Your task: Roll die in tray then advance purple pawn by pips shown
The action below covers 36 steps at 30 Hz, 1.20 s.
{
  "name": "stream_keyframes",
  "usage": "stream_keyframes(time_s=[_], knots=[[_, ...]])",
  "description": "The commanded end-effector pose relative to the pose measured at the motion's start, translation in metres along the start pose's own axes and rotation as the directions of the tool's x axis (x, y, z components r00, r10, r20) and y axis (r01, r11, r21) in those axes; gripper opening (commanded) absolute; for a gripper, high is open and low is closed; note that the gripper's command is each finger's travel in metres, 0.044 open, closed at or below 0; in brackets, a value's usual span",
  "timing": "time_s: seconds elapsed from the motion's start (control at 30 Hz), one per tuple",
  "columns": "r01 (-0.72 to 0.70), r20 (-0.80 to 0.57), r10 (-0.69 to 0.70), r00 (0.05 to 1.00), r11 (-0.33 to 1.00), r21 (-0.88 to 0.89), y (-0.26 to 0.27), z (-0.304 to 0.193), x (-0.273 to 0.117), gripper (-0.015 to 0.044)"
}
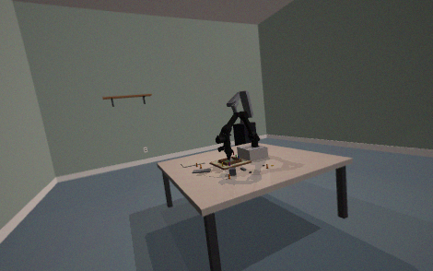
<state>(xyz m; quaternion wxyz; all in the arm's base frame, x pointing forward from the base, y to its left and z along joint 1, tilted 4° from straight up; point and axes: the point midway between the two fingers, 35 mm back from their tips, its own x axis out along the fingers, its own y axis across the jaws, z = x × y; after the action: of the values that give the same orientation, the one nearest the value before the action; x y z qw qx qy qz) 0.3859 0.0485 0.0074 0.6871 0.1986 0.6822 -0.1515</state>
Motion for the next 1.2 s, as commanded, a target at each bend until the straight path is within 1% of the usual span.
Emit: stream_keyframes(time_s=[0.0, 0.93, 1.1, 1.17], knots=[[0.009, -0.009, -0.009, 1.0, 1.0, 0.005, -0.001, -0.002, 0.008, 0.02], [0.009, -0.009, -0.009, 1.0, 1.0, 0.005, -0.002, -0.003, 0.049, 0.02], [0.009, -0.009, -0.009, 1.0, 1.0, 0.005, -0.002, -0.003, 0.049, 0.0069], [0.009, -0.009, -0.009, 1.0, 1.0, 0.005, -0.002, -0.003, 0.049, 0.0055]])
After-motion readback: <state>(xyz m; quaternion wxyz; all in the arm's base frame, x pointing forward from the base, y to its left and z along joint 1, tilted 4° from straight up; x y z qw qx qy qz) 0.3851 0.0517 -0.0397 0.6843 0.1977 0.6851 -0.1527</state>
